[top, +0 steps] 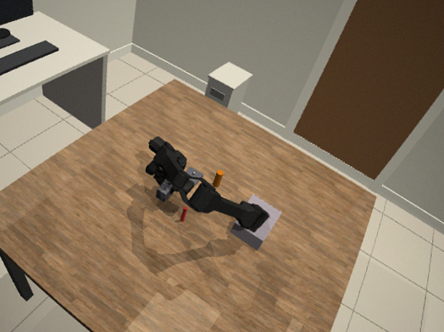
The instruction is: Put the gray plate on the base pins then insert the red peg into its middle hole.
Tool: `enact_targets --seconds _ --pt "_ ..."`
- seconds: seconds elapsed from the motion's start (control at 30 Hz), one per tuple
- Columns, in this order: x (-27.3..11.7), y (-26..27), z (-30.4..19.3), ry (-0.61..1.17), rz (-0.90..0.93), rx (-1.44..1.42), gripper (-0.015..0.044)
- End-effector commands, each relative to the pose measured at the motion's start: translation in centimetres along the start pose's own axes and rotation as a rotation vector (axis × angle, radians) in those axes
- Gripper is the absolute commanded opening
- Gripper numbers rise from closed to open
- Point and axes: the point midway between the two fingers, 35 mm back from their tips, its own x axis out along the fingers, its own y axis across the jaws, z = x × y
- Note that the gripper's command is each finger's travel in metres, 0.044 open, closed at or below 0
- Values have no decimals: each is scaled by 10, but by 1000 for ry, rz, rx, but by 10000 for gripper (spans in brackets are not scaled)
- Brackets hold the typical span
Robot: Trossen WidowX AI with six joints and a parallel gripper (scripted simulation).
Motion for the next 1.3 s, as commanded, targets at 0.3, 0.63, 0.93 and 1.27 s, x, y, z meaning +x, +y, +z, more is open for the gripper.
enact_targets --seconds 0.3,0.63,0.93,1.27 --pt "-39 3 4 -8 0 -7 0" --pt "-70 1 5 -3 -1 -7 0" --pt "-91 -2 5 3 -1 -7 0" --pt "-78 0 32 2 0 -4 0"
